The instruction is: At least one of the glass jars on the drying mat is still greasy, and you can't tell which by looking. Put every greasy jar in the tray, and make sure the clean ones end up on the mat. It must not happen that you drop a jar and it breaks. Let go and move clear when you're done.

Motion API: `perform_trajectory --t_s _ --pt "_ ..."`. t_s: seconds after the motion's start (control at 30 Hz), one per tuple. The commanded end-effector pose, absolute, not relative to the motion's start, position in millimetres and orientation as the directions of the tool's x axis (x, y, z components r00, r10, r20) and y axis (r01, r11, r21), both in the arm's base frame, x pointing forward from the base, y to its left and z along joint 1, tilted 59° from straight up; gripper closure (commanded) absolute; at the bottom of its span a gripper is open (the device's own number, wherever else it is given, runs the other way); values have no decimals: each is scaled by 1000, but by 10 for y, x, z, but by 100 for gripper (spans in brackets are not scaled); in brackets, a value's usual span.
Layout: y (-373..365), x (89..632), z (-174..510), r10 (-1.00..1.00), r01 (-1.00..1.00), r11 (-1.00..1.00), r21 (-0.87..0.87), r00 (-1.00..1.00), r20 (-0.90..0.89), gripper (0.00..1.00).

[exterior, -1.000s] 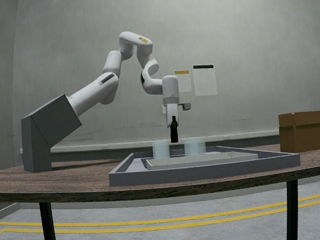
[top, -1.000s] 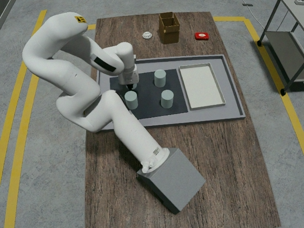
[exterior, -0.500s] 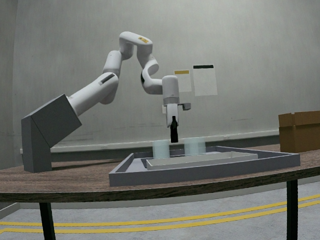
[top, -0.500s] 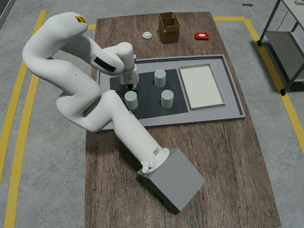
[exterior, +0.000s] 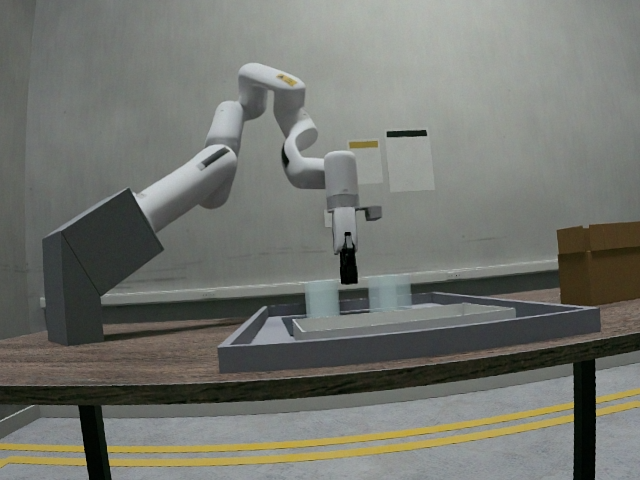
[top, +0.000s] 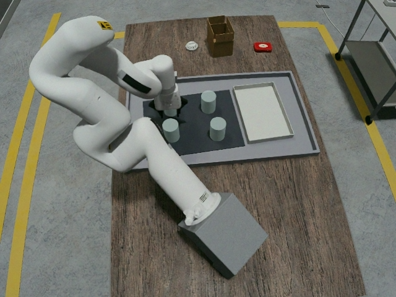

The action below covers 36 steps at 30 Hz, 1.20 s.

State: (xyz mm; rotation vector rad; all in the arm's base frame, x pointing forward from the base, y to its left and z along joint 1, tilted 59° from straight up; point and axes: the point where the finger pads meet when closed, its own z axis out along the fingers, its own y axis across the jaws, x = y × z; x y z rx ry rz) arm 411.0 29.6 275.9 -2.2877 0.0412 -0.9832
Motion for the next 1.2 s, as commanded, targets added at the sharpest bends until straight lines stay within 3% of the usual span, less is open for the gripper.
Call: perform_trajectory --t_s 0.0,0.4,0.73,0.97,1.17 --pt "287 4114 2769 -268 212 -795 -568 718 643 0" --pt "287 4114 2769 -268 212 -795 -568 718 643 0" --pt "-129 3607 3162 -268 212 -795 -568 718 643 0" --pt "-129 3607 3162 -268 212 -795 -568 718 643 0" --pt "-265 3958 3471 -268 212 -795 -568 718 643 0"
